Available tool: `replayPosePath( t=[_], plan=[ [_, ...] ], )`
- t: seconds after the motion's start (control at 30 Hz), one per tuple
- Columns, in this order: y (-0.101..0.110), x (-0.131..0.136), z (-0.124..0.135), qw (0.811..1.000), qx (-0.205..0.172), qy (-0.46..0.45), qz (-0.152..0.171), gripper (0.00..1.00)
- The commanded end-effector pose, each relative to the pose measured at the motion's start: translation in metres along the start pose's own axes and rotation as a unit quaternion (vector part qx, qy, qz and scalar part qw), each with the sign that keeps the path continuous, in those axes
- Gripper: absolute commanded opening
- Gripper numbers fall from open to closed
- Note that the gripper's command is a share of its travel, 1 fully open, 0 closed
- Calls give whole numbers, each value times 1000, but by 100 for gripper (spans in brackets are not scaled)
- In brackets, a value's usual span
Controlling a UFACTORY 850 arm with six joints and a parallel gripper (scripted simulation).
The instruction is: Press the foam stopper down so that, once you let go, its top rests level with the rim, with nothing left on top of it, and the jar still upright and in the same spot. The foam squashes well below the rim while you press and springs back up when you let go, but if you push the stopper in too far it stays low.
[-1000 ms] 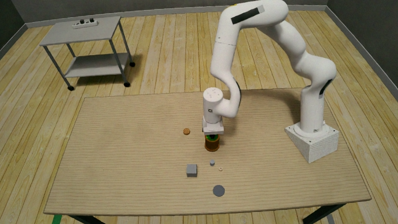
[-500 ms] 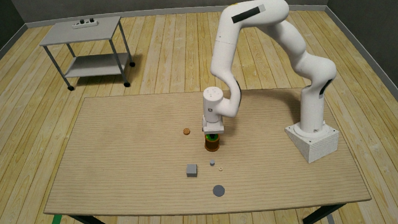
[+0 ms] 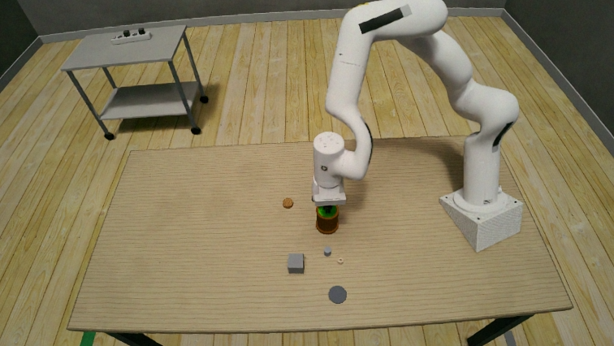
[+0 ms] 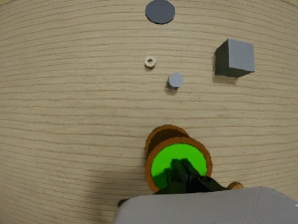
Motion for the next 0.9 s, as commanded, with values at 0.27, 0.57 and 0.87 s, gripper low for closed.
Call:
replayPosePath(
  t=[0.27, 0.57, 0.87],
  plan=[
    [5, 1, 0, 1000, 0, 0, 1, 0],
    [7, 1, 0, 1000, 0, 0, 1, 0],
    [7, 1, 0, 1000, 0, 0, 1, 0]
  ],
)
Point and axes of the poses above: the point where the finger pads meet when closed, its own y axis back along the fingers, its own x axis across the jaws, z = x × y, the point moved 5 cm from there along y, back along the fingers, and after that the axes turned 15 degrees about y, right-handed, at the moved point
